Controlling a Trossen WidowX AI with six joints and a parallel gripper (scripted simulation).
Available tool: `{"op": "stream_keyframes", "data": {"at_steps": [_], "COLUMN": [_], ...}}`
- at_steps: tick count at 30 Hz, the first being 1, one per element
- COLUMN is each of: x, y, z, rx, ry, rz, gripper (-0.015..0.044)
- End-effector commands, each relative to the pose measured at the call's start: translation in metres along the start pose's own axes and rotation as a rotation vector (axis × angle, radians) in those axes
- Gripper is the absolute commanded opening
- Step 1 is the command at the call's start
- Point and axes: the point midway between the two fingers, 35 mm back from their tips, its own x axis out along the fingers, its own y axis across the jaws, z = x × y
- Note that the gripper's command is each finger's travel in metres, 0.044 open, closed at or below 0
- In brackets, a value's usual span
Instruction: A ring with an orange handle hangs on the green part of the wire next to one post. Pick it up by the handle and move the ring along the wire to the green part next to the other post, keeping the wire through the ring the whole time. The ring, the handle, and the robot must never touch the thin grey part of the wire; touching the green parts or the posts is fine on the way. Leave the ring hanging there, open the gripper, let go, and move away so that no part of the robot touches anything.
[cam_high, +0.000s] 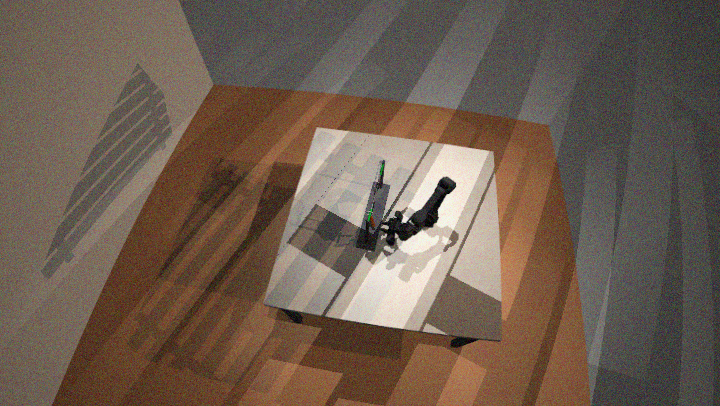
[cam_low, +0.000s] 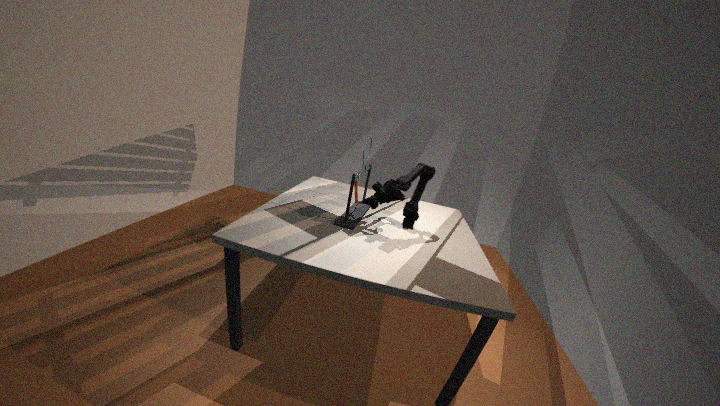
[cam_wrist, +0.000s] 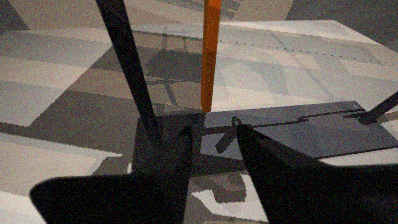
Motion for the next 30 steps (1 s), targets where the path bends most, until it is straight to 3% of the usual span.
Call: {"op": "stream_keyframes", "data": {"at_steps": [1, 10, 17, 21, 30], "x": [-0.001, -0.001, -0.046, -0.047, -0.047], "y": [-0.001, -0.001, -0.001, -0.002, -0.002], "z": [0.001, 0.001, 0.001, 0.002, 0.002], "rx": [0.004, 0.004, -0.001, -0.001, -0.001], "ry": [-0.002, -0.002, -0.004, -0.005, -0.005], "rz": [-0.001, -0.001, 0.002, 0.002, 0.002], "gripper": [0.016, 0.016, 0.0344, 0.044, 0.044]}}
